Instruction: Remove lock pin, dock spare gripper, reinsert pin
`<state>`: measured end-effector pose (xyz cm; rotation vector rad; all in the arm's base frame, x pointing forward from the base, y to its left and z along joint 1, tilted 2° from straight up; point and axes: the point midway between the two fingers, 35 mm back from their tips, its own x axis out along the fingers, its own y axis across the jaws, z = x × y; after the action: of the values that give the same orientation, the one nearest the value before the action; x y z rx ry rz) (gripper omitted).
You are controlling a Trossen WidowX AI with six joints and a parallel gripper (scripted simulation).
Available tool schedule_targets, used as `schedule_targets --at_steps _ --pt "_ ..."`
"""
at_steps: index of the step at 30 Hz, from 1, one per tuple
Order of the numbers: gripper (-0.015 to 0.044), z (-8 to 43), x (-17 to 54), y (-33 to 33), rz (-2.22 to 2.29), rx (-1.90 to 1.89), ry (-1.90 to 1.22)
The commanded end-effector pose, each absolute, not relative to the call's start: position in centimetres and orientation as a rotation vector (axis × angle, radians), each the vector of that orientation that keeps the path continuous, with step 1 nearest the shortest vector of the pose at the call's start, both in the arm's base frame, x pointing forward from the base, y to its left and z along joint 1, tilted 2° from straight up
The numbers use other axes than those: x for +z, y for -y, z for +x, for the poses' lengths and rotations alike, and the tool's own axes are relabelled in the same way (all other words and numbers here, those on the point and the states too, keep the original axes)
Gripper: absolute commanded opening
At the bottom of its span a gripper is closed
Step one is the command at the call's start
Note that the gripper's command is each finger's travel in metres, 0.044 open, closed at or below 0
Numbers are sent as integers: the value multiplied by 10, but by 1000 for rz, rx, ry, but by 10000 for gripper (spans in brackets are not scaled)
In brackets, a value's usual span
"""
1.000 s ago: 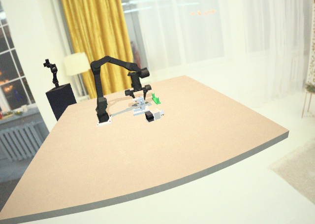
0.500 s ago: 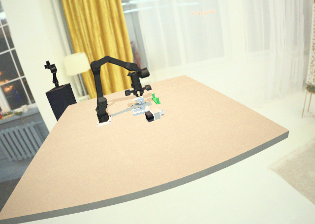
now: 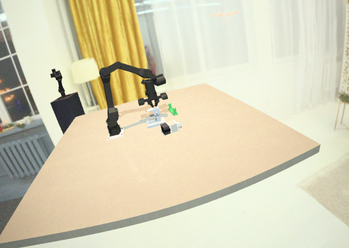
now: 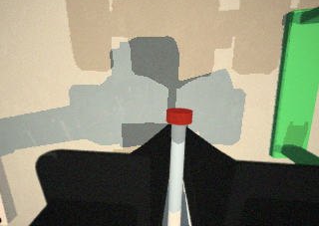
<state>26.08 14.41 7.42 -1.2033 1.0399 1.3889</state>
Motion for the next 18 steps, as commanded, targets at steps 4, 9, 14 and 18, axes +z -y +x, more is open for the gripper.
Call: schedule_targets --at_steps 4,9,14,18 --pt "0 260 77 -150 -1176 1411 -1010" --pt "0 260 78 -153 -1173 1415 -1008" --pt "0 260 80 -157 -1172 1416 -1006" --pt "0 259 81 -160 -1173 1416 -1006"
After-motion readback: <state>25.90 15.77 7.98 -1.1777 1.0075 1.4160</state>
